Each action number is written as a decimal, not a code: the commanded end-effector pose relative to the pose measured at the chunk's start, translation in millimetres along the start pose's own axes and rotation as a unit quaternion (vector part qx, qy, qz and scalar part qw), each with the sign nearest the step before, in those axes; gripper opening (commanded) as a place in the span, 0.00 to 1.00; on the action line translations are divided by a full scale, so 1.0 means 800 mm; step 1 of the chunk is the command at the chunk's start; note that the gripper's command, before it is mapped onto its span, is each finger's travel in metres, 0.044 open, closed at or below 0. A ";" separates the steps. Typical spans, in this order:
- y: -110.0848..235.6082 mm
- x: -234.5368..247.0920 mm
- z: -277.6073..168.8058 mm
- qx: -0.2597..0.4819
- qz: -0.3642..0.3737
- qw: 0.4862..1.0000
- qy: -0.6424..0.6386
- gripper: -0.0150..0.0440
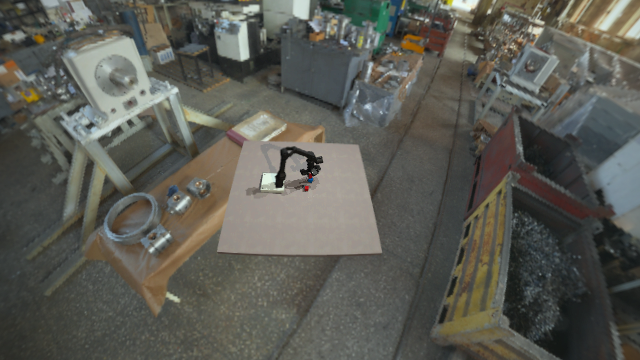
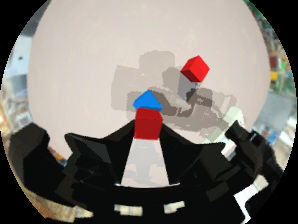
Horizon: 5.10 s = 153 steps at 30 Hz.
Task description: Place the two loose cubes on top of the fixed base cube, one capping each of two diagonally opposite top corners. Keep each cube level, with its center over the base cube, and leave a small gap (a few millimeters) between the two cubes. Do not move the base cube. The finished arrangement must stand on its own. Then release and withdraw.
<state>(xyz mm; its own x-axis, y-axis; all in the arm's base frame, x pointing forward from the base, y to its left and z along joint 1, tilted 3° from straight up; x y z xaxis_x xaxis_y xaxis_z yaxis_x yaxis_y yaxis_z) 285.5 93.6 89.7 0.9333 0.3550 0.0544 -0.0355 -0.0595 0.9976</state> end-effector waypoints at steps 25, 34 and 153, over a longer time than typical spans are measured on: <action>0.034 0.000 0.000 0.000 0.000 1.000 0.000 0.60; 0.036 -0.003 0.004 0.000 -0.002 0.999 0.033 0.70; -0.039 -0.091 0.128 0.002 -0.005 0.228 0.974 0.43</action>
<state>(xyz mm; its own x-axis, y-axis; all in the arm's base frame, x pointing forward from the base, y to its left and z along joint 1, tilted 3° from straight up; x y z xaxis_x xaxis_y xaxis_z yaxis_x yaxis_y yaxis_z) 253.6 -25.5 44.5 -0.9954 0.0922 -0.0252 -0.0297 -0.0478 0.9984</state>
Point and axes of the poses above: the point midway between the two fingers, 35 mm back from their tips, its own y axis back along the fingers, its own x axis across the jaws, z = x × y, the point moved 2 cm from there along y, back along the fingers, and after that the axes turned 3 degrees about -y, right-handed, at the moved point
